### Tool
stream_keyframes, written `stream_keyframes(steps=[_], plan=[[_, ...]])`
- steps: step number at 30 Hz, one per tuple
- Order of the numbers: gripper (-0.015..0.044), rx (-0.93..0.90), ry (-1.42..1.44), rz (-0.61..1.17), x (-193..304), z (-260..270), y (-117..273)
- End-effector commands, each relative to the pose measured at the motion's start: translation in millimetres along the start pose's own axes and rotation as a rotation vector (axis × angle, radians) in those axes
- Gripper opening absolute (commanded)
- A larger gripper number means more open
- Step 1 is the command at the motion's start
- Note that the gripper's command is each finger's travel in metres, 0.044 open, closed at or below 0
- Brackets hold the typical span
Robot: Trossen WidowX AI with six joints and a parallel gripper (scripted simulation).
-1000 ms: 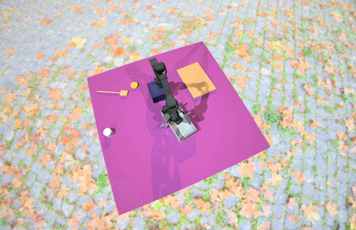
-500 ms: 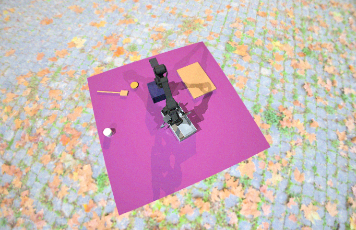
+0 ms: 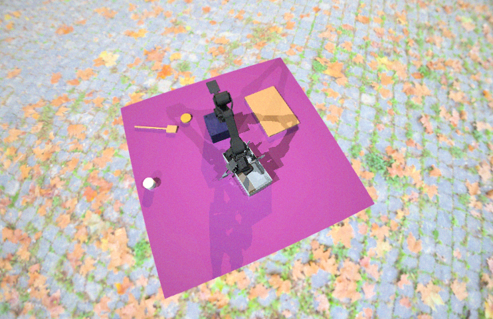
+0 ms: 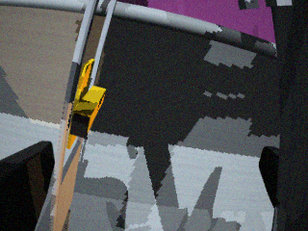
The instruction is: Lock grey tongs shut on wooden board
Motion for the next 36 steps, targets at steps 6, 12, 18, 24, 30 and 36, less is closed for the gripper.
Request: stream_keyframes(steps=[6, 12, 18, 24, 30, 36], plan=[[0.0373, -0.001, 0.000, 0.000, -0.1, 0.3, 0.4], [0.0333, -0.001, 0.000, 0.000, -0.1, 0.3, 0.4], [0.0293, -0.001, 0.000, 0.000, -0.1, 0.3, 0.4], [0.0253, -0.001, 0.000, 0.000, -0.1, 0.3, 0.4], [0.0213, -0.001, 0.000, 0.000, -0.1, 0.3, 0.4], [0.0173, -0.001, 0.000, 0.000, -0.1, 0.3, 0.4]])
Point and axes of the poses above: the point midway between the two fingers, 35 mm back from their tips, its own y axis back along the fingers, its own z axis across the jaws, x = y × z, the point moved 6 cm from there along y, back along the fingers, and after that the axes turned 12 degrees about -y, right-handed, at the moved point
